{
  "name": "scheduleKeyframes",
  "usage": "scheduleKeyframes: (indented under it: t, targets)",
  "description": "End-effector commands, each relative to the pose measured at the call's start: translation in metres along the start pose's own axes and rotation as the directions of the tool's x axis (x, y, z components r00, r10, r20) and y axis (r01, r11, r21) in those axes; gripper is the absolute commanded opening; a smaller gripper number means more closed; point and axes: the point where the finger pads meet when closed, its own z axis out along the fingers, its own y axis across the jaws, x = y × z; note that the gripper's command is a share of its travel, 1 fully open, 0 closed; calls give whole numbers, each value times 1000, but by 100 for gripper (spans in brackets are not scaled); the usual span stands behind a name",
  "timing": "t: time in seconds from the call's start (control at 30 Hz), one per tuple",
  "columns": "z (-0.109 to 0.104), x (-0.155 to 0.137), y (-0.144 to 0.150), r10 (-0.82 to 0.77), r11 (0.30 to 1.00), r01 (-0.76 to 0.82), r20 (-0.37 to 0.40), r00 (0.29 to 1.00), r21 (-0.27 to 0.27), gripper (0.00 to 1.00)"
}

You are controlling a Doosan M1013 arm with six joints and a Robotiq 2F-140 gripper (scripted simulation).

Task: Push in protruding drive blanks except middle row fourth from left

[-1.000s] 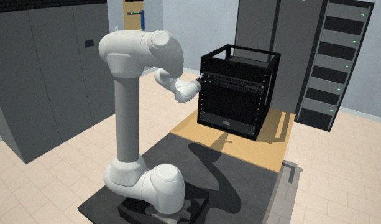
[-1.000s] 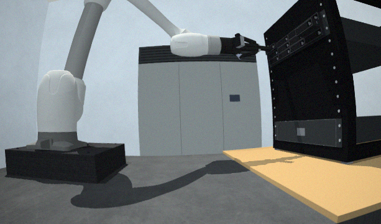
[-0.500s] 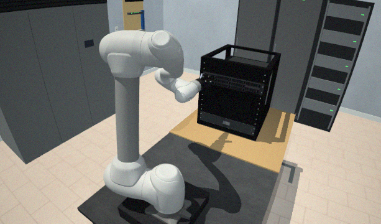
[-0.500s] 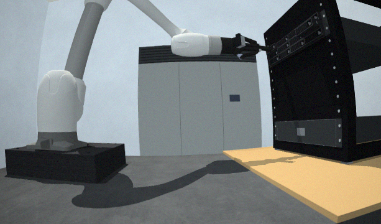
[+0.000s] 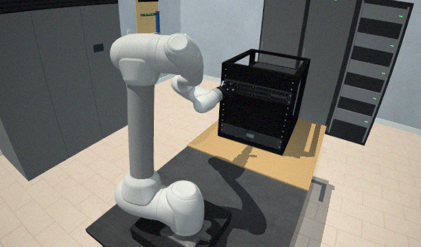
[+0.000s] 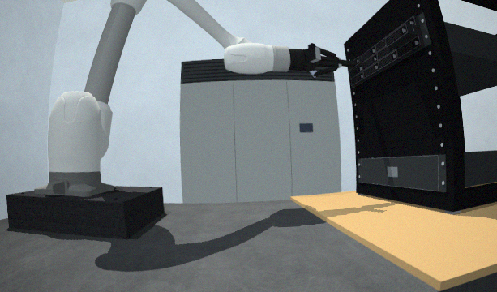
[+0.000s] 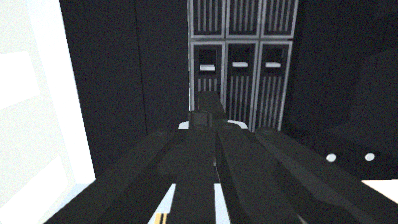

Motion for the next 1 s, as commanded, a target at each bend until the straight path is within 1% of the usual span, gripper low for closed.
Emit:
scheduleKeyframes:
  t: [0.0,0.97]
  targets:
    - [0,0,-1,1,1000,-1,0,1000,1,10]
    - [6,0,-1,1,1000,-1,0,1000,1,10]
